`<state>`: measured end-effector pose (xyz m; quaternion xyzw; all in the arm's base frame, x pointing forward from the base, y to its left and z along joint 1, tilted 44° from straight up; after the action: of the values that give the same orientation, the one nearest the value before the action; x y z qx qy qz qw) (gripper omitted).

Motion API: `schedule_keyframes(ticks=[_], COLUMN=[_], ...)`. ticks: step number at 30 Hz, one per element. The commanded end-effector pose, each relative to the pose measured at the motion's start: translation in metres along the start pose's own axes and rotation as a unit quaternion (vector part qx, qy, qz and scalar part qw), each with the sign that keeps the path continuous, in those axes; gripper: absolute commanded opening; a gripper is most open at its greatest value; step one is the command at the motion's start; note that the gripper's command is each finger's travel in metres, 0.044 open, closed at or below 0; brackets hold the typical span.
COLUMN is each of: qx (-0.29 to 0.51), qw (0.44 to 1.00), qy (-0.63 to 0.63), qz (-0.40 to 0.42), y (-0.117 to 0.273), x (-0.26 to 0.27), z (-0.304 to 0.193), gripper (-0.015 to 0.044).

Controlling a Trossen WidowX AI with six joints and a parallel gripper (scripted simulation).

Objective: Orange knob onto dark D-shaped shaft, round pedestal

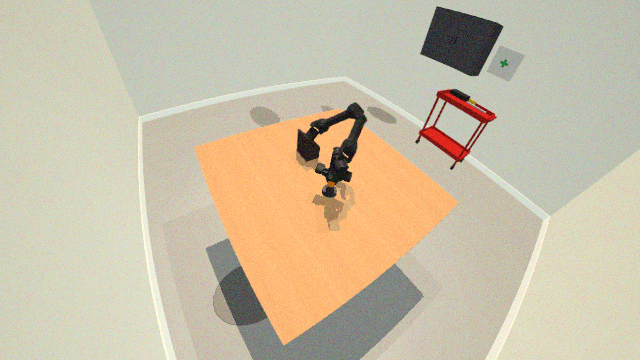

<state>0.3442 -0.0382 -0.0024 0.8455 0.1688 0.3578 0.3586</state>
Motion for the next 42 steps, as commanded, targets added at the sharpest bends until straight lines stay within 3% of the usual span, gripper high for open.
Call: schedule_keyframes(ticks=[1,27,35,42], qx=[0.0,0.0,0.0,0.0], qw=[0.999,0.999,0.99,0.989], qy=[-0.044,-0.044,-0.144,-0.148], qz=[0.001,0.001,0.001,0.001], y=[-0.0016,0.0008,-0.0009,-0.0029], x=[-0.0003,0.0002,0.0,-0.001], z=[-0.0005,0.0,-0.0003,-0.0008], gripper=[0.0,0.0,0.0,0.0])
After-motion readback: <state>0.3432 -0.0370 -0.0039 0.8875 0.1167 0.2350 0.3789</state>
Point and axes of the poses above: the point midway between the two fingers, 35 mm back from their tips, its own y axis back along the fingers, its own x axis across the jaws, z = x × y, the point moved 7 cm from there along y, back along the fingers, and after that the axes turned 2 degrees about y, right-handed, at the moved point
